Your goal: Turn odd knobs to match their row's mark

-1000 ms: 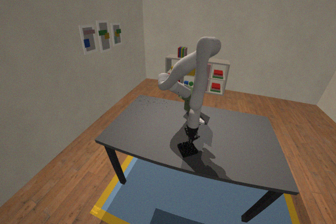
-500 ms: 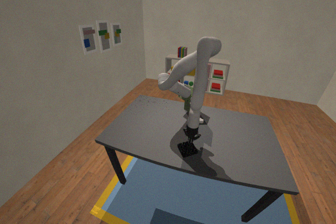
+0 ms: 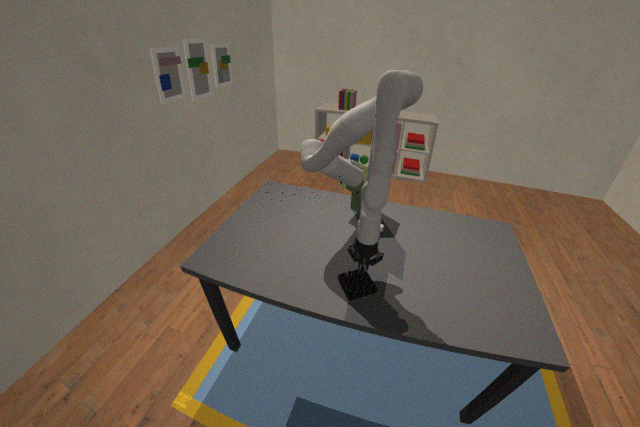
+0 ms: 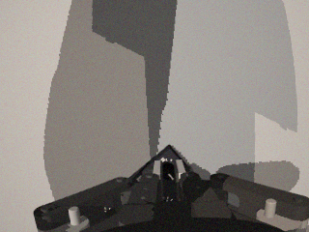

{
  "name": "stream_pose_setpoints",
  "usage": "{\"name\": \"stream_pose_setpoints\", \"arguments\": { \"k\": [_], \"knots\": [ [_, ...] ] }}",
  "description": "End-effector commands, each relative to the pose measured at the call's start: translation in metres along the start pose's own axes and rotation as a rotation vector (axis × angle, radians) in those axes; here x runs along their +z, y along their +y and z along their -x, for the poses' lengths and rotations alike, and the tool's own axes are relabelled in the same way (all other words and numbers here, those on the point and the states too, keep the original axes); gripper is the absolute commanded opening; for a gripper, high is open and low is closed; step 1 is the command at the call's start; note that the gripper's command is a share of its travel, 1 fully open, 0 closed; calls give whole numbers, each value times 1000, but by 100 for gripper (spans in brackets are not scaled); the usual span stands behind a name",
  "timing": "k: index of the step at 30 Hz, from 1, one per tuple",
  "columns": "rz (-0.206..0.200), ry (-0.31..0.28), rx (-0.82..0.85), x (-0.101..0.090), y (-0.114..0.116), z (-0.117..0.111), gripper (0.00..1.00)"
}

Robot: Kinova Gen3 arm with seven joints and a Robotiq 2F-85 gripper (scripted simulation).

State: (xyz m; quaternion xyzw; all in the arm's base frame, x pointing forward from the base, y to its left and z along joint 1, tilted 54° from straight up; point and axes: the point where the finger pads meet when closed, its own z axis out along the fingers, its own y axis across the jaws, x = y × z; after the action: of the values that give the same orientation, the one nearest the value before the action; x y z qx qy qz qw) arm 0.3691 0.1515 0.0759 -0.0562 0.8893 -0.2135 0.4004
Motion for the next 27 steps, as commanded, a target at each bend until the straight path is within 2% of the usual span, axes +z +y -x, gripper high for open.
{"name": "stream_pose_setpoints", "arguments": {
  "k": [1,13,27],
  "knots": [
    [1,-1,-52,0,0,0,8],
    [0,-1,-357,0,0,0,8],
    [0,-2,-586,0,0,0,8]
  ]
}}
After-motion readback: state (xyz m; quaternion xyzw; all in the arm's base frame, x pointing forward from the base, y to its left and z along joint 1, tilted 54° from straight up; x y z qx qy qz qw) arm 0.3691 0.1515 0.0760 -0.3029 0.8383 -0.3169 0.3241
